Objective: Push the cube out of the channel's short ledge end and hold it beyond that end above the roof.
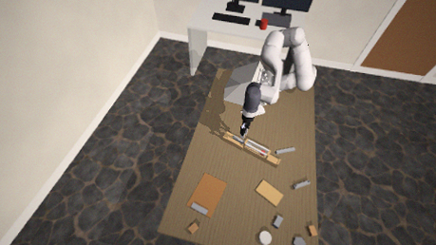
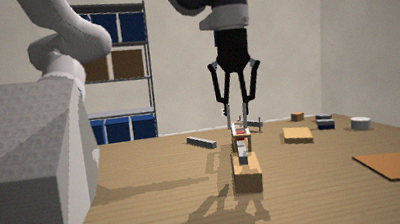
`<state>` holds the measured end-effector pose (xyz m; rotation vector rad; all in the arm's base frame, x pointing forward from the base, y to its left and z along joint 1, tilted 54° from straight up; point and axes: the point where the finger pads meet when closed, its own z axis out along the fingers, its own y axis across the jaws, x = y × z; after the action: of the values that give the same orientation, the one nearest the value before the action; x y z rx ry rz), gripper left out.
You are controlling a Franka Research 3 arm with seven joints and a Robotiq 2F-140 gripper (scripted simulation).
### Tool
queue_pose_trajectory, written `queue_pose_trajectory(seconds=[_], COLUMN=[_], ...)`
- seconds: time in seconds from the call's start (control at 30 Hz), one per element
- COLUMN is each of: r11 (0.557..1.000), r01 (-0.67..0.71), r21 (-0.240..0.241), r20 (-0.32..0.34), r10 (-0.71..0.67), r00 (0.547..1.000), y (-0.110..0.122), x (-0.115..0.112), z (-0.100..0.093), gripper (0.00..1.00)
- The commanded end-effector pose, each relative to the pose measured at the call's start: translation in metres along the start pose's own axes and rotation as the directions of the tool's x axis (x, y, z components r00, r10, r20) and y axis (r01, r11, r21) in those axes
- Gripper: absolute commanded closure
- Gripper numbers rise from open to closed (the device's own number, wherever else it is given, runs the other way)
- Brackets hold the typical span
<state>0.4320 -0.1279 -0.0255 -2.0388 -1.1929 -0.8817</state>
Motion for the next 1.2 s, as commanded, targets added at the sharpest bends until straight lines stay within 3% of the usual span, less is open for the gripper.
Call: queue_pose_trajectory(seconds=[0.0,0.43,0.5,0.6,0.7,0.93,1.0,1.03,1.17], r11=[1.0,1.0,0.999,0.992,0.961,0.78,0.78,0.756,0.704], r01=[0.004,0.008,0.032,0.124,0.276,0.626,0.626,0.655,0.711], r21=[0.002,0.001,-0.001,-0.007,-0.014,-0.008,-0.008,-0.006,-0.001], r20=[-0.003,-0.004,-0.006,-0.012,-0.018,-0.011,-0.011,-0.009,-0.004], r10=[-0.004,-0.008,-0.032,-0.124,-0.276,-0.626,-0.626,-0.655,-0.711], r00=[1.0,1.0,0.999,0.992,0.961,0.78,0.78,0.756,0.704], y=[0.0,0.0,0.0,-0.004,-0.018,-0.088,-0.088,-0.105,-0.124], x=[0.001,0.003,0.015,0.058,0.124,0.251,0.251,0.27,0.288], z=[0.0,0.0,-0.002,-0.006,-0.01,-0.006,-0.006,-0.004,-0.001], gripper=[0.77,0.77,0.77,0.77,0.77,0.77,0.77,0.77,0.77])
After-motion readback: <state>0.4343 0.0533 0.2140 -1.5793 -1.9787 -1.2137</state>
